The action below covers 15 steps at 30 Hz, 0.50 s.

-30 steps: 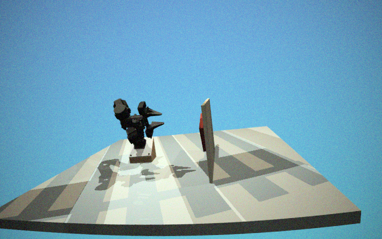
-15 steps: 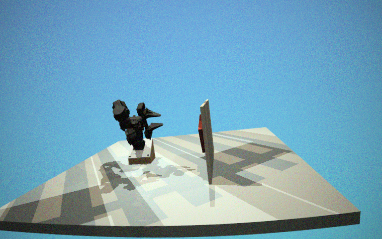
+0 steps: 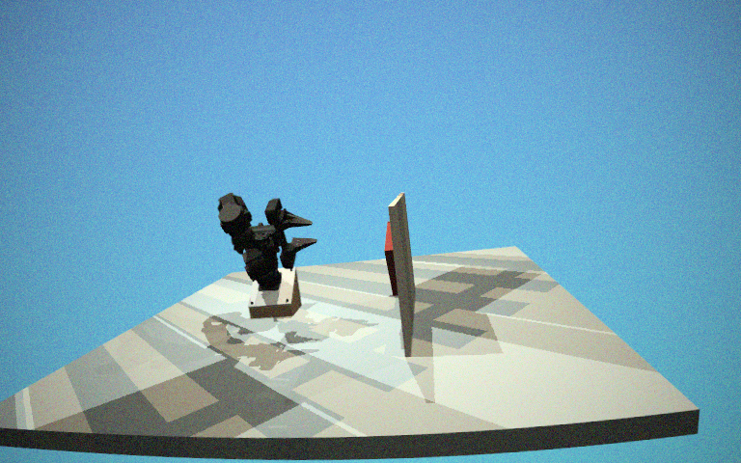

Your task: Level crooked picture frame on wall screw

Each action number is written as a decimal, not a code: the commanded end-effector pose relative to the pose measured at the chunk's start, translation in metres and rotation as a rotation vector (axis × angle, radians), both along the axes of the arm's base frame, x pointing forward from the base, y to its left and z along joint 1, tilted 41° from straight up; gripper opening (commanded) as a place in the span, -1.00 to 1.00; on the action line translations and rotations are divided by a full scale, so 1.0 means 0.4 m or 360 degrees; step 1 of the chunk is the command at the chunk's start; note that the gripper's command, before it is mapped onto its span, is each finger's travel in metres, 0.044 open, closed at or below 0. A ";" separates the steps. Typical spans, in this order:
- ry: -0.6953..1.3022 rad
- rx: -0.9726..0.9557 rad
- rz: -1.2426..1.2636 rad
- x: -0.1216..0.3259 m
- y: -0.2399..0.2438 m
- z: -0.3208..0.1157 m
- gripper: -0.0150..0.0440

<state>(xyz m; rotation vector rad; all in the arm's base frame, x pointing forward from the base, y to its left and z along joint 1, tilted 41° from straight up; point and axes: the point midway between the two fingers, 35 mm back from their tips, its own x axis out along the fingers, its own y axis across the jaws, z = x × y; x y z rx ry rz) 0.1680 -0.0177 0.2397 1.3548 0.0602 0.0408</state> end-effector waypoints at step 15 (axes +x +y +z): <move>-0.0076 -0.0267 -0.0017 0.151 -0.049 -0.058 0.39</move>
